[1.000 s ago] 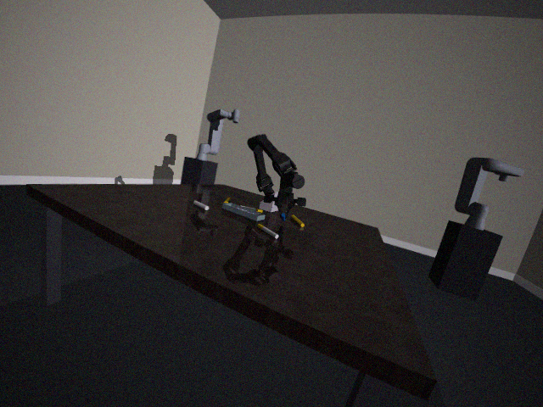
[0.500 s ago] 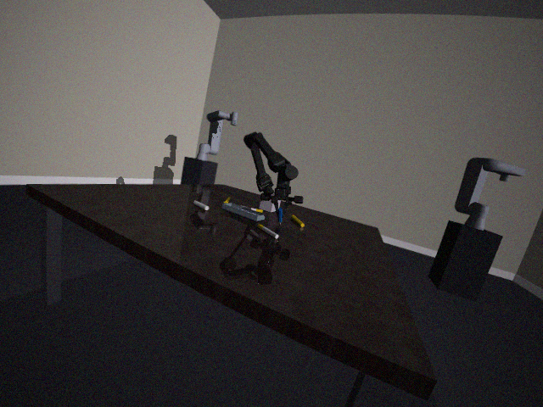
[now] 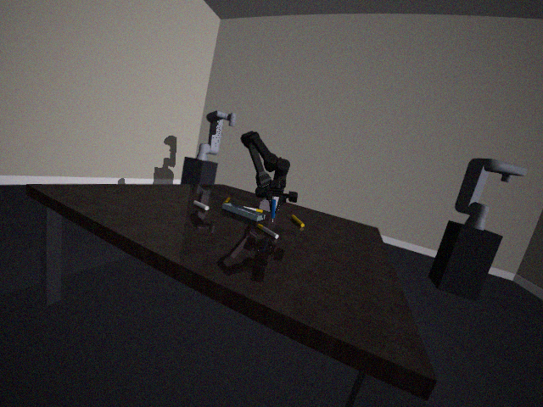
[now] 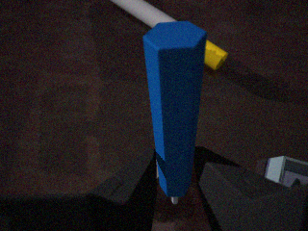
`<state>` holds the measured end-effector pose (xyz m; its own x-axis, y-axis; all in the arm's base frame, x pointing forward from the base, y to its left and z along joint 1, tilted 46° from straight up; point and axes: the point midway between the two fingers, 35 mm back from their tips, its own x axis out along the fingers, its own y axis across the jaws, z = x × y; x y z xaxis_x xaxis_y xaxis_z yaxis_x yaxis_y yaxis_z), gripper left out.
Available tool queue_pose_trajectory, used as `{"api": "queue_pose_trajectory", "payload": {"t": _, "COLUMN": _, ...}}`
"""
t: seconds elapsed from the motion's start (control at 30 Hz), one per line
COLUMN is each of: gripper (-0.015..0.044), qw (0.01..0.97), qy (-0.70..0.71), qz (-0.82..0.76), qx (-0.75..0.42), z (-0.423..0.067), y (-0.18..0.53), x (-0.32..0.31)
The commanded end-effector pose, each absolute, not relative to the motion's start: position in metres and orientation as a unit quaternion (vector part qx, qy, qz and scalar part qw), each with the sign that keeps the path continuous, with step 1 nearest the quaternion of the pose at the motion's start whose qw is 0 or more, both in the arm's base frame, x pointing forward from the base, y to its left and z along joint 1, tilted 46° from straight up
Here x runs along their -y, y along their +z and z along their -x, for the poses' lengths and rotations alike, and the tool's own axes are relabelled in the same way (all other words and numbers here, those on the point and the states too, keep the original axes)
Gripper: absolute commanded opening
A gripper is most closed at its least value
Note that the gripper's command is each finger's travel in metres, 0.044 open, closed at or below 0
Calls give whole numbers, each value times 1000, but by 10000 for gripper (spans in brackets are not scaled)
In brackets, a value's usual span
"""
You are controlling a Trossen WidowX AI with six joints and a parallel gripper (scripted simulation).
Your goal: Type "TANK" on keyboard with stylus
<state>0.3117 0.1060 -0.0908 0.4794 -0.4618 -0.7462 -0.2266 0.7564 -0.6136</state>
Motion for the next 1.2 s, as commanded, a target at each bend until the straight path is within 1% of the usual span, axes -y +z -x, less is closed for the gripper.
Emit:
{"api": "queue_pose_trajectory", "payload": {"t": 0.0, "gripper": 0, "qw": 805, "qy": -75, "qz": 348, "qx": -474, "z": -314, "y": -81, "x": -104}}
{"api": "queue_pose_trajectory", "payload": {"t": 0.47, "gripper": 0, "qw": 858, "qy": -96, "qz": 360, "qx": -354, "z": -315, "y": -33, "x": -89}}
{"api": "queue_pose_trajectory", "payload": {"t": 0.93, "gripper": 0, "qw": 889, "qy": -146, "qz": 358, "qx": -245, "z": -296, "y": 21, "x": -62}}
{"api": "queue_pose_trajectory", "payload": {"t": 1.17, "gripper": 0, "qw": 893, "qy": -157, "qz": 356, "qx": -228, "z": -291, "y": 30, "x": -55}}
